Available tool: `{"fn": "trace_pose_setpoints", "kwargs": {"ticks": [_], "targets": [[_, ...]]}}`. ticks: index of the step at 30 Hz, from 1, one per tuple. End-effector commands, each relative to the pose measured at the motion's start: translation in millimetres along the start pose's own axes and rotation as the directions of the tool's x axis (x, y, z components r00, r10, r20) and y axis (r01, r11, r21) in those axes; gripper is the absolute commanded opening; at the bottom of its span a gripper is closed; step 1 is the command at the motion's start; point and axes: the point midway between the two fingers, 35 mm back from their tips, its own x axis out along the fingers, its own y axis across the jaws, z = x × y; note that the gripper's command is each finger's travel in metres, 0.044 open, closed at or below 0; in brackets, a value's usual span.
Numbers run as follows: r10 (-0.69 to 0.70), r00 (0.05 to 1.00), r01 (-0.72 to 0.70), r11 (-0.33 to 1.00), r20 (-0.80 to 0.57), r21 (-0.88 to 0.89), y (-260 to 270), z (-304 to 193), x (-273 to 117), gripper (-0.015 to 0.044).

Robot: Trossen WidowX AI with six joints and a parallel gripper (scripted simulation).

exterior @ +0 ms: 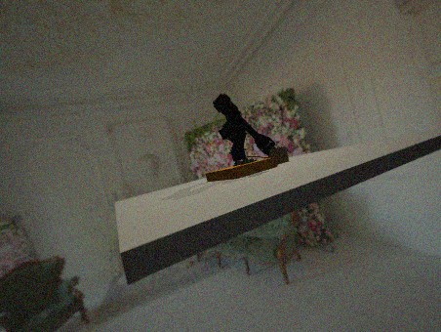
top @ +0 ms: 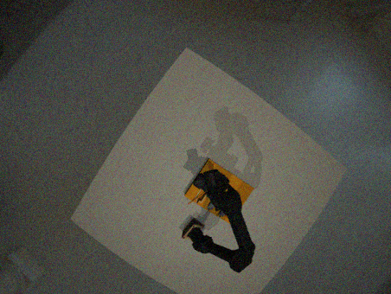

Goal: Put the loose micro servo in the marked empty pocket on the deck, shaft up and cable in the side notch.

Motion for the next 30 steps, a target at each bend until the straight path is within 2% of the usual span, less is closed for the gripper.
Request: {"fn": "trace_pose_setpoints", "kwargs": {"ticks": [1,19,30], "targets": [[0.007,1.000,-0.007,1.000,0.008,0.000,1,-16,-3,0.0000],[0.007,1.000,-0.007,0.999,0.005,-0.045,-2,-93,-2,0.0000],[0.007,1.000,-0.007,0.999,0.005,-0.053,-2,-97,6,0.0000]]}}
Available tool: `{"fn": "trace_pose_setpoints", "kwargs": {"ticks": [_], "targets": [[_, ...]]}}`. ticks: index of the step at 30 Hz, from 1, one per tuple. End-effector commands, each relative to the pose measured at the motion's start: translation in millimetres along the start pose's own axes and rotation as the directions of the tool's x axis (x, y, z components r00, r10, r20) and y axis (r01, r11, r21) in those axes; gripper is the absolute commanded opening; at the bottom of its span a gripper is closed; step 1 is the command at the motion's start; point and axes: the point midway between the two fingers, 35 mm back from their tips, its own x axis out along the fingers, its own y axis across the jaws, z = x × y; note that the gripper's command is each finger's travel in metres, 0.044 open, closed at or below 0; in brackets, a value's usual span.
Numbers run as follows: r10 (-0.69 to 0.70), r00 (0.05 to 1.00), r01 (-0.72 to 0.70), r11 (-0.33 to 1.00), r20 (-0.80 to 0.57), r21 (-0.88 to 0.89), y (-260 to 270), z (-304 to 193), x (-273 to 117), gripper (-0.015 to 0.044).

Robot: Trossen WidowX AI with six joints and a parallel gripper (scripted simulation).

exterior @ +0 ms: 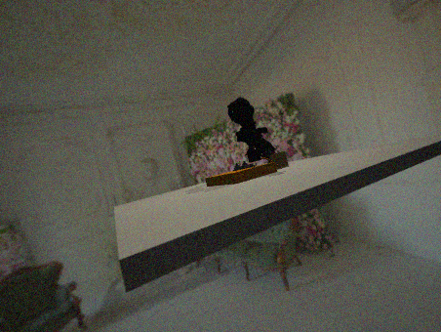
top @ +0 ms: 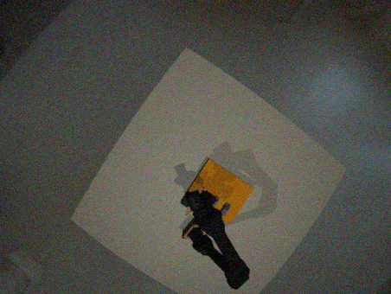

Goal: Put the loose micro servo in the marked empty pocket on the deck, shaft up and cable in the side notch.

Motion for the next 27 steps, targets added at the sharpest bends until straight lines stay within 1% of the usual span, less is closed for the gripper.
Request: {"fn": "trace_pose_setpoints", "kwargs": {"ticks": [1,8,27], "targets": [[0.004,1.000,-0.004,1.000,0.001,0.003,0,-1,5,0.0000],[0.004,1.000,-0.004,1.000,0.001,0.003,0,-1,15,0.0000],[0.004,1.000,-0.004,1.000,0.002,0.003,0,-1,22,0.0000]]}}
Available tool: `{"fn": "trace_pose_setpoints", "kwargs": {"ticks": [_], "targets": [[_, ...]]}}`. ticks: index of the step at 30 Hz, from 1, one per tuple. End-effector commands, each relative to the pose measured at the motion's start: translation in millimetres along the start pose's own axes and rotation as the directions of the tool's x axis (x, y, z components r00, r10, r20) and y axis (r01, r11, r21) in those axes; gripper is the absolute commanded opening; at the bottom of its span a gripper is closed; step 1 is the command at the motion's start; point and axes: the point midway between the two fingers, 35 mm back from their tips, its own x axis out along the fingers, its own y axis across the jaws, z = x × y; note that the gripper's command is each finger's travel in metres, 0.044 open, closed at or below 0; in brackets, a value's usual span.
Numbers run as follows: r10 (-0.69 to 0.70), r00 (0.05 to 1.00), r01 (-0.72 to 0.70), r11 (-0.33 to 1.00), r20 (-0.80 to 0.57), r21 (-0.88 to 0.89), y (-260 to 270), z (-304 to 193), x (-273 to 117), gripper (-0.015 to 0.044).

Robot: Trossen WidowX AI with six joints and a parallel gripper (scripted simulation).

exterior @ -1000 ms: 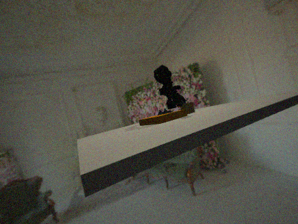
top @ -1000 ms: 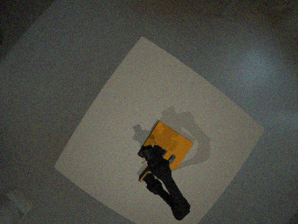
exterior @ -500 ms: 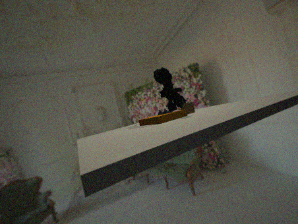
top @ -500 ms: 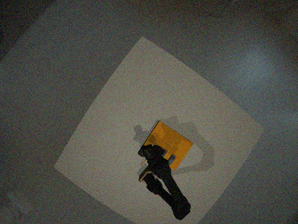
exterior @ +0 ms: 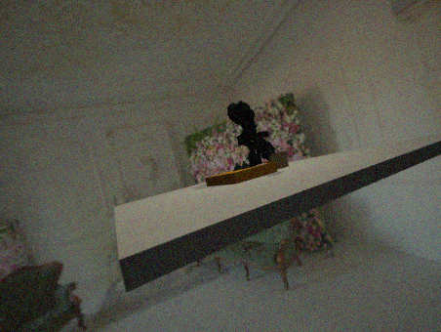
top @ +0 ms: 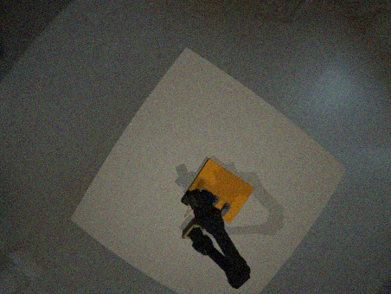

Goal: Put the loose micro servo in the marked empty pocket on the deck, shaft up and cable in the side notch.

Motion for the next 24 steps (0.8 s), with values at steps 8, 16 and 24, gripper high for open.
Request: {"fn": "trace_pose_setpoints", "kwargs": {"ticks": [8,16,24], "targets": [[-0.002,1.000,0.002,1.000,0.005,-0.008,0,0,10,0.0000],[-0.002,1.000,0.002,1.000,0.005,-0.008,0,0,16,0.0000],[-0.002,1.000,0.002,1.000,0.006,-0.008,0,0,23,0.0000]]}}
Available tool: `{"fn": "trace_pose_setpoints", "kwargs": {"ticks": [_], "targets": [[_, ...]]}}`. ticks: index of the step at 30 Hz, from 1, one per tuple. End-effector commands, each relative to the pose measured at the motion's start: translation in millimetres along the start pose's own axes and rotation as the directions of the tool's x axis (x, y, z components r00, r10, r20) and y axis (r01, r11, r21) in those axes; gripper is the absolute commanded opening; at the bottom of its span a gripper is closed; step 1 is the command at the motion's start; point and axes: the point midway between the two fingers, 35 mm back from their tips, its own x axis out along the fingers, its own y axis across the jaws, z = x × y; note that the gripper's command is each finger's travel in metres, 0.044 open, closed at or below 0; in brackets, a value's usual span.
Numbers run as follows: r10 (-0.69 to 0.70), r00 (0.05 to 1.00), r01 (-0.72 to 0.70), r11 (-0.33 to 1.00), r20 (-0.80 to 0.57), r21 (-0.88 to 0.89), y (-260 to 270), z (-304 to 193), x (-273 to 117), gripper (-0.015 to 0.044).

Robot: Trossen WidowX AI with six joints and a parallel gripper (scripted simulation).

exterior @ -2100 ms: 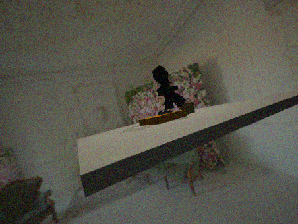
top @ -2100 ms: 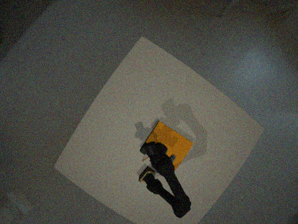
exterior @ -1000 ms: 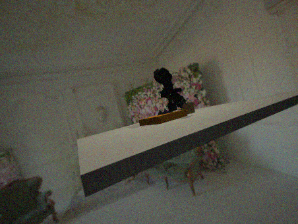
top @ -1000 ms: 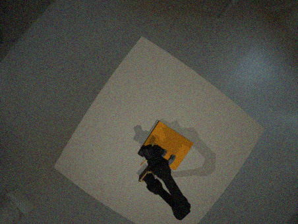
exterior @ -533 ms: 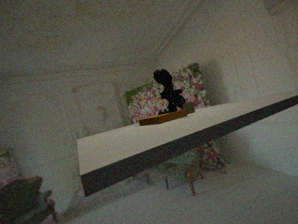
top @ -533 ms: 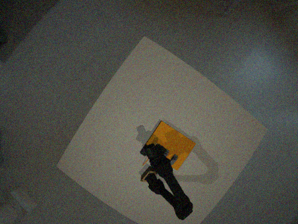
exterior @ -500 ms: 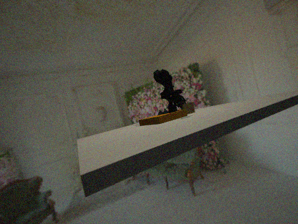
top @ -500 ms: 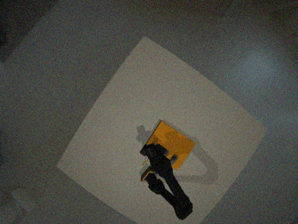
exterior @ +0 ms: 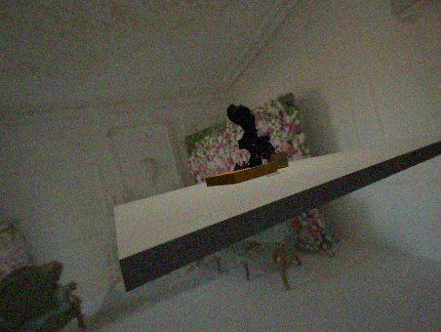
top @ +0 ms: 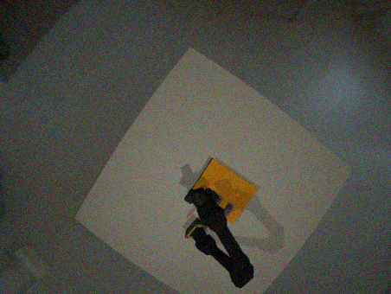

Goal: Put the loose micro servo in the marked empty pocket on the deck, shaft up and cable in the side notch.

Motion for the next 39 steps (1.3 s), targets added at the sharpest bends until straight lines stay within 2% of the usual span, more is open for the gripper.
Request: {"fn": "trace_pose_setpoints", "kwargs": {"ticks": [1,29,36,39], "targets": [[-0.002,1.000,0.002,1.000,0.006,-0.008,0,0,3,0.0000],[-0.002,1.000,0.002,1.000,0.006,-0.008,0,0,27,0.0000],[-0.002,1.000,0.002,1.000,0.006,-0.008,0,0,25,0.0184],[-0.002,1.000,0.002,1.000,0.006,-0.008,0,0,23,0.0188]]}}
